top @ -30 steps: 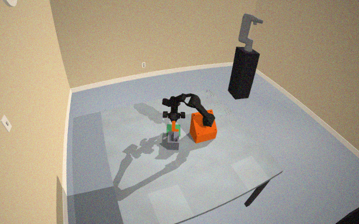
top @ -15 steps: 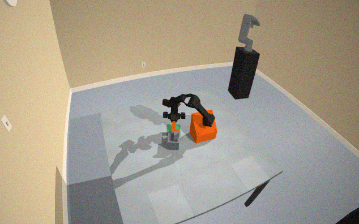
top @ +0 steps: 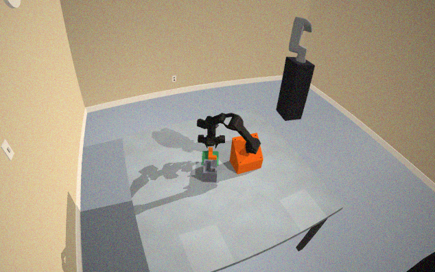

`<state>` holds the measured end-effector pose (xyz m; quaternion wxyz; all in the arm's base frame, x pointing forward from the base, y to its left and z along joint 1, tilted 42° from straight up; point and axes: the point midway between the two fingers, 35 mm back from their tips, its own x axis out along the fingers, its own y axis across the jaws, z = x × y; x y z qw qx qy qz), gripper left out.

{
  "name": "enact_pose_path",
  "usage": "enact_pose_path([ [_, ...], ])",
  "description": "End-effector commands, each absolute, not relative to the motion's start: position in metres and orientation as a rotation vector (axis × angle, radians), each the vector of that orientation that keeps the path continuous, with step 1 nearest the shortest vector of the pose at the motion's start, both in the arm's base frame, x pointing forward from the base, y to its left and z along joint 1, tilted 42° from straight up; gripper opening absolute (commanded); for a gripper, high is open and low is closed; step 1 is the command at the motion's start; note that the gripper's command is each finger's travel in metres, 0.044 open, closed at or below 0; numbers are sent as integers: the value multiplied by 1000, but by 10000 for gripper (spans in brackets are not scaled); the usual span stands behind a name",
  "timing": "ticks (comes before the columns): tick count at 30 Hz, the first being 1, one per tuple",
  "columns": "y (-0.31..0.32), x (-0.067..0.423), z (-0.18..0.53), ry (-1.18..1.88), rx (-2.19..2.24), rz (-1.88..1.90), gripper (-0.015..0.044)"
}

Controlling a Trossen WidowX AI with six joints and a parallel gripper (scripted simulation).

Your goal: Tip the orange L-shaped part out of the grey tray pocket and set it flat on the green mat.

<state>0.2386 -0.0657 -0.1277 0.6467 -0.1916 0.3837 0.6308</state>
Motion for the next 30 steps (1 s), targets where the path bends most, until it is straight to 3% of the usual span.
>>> enact_pose_path([
  [1,-102,247,-94,869,-458,1413,394],
  [30,-116,248,-76,868,-458,1403,400],
])
